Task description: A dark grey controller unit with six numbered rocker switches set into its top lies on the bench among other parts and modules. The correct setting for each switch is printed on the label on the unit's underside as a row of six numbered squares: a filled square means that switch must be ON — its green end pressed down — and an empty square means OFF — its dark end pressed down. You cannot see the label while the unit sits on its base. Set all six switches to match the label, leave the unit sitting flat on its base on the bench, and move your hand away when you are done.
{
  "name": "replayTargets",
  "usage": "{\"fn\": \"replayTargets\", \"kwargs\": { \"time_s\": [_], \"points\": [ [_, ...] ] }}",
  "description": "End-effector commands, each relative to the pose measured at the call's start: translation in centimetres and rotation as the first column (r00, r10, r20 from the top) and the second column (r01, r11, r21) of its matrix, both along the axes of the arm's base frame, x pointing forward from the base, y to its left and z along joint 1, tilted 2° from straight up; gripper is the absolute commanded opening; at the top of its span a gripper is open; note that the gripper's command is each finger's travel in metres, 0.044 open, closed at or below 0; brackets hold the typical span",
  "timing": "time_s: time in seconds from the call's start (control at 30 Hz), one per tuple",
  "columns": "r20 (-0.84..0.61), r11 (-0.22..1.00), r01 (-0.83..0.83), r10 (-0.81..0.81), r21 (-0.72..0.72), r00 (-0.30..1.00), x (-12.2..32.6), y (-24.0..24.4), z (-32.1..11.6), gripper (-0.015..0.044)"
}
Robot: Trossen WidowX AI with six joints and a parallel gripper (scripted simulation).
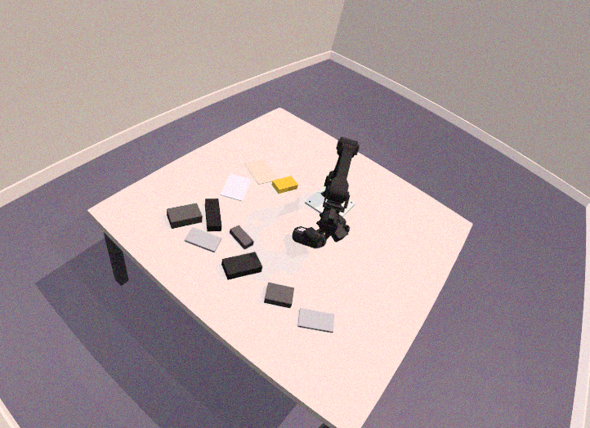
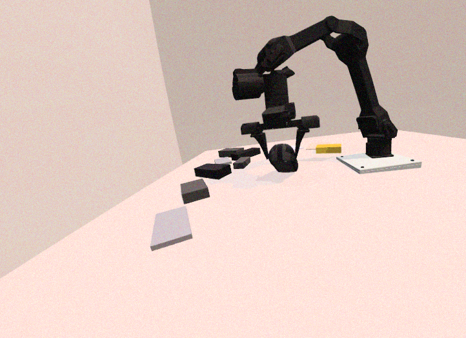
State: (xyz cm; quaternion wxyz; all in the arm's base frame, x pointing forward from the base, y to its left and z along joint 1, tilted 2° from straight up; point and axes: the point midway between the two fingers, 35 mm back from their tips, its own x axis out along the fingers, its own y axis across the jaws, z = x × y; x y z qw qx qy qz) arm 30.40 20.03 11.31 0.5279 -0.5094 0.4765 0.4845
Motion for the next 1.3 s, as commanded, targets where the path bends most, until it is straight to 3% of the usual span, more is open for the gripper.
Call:
{"fn": "replayTargets", "kwargs": {
  "time_s": [0.0, 1.27],
  "points": [
    [-0.020, 1.000, 0.015, -0.015, -0.021, 1.000, 0.0, -0.3, -1.1, 0.0338],
    [-0.020, 1.000, 0.015, -0.015, -0.020, 1.000, 0.2, 1.0, -3.8, 0.0337]
  ]
}}
